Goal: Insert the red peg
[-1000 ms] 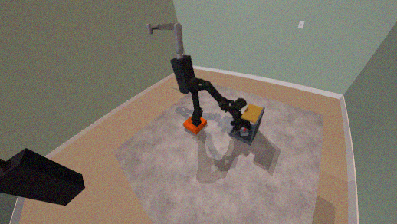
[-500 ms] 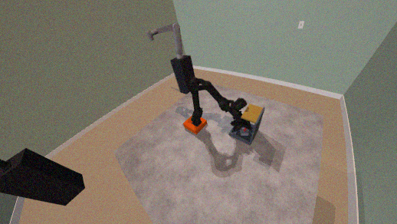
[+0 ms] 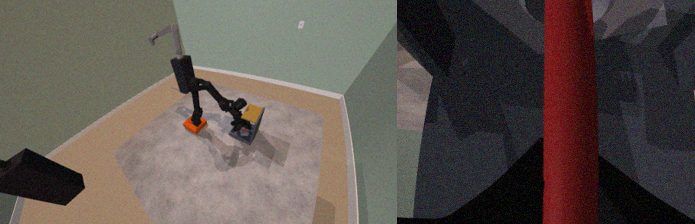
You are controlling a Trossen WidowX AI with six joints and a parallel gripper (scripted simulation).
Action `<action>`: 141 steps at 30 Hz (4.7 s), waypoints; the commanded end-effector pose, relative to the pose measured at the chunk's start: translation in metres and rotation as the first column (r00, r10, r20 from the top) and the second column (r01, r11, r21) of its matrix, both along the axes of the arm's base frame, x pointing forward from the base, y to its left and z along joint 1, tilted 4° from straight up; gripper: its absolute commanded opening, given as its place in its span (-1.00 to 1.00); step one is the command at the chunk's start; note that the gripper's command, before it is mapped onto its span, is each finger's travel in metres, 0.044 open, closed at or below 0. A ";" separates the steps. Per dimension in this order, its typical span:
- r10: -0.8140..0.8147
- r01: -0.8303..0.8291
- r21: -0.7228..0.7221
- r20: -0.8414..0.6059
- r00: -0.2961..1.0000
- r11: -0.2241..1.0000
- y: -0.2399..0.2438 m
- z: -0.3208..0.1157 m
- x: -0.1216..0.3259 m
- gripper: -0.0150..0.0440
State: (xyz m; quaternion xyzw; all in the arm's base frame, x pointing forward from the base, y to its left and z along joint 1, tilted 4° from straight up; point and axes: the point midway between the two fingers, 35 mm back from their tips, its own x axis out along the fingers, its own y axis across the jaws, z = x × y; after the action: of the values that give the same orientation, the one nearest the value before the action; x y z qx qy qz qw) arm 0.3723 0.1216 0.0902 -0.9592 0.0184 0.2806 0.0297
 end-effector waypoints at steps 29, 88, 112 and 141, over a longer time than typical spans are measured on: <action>0.001 -0.001 -0.001 -0.005 1.000 1.000 0.000 0.007 -0.005 0.25; 0.009 -0.009 -0.011 -0.032 0.999 1.000 -0.002 0.046 -0.038 0.25; 0.013 -0.013 -0.016 -0.038 0.999 1.000 -0.002 0.039 -0.038 -0.49; 0.009 -0.009 -0.011 -0.032 0.999 1.000 -0.001 0.011 -0.035 -0.49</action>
State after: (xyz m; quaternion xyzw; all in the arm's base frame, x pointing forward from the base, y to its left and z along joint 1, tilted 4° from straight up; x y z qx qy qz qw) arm 0.3436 0.1246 0.1197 -0.9613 0.0118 0.2729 0.0343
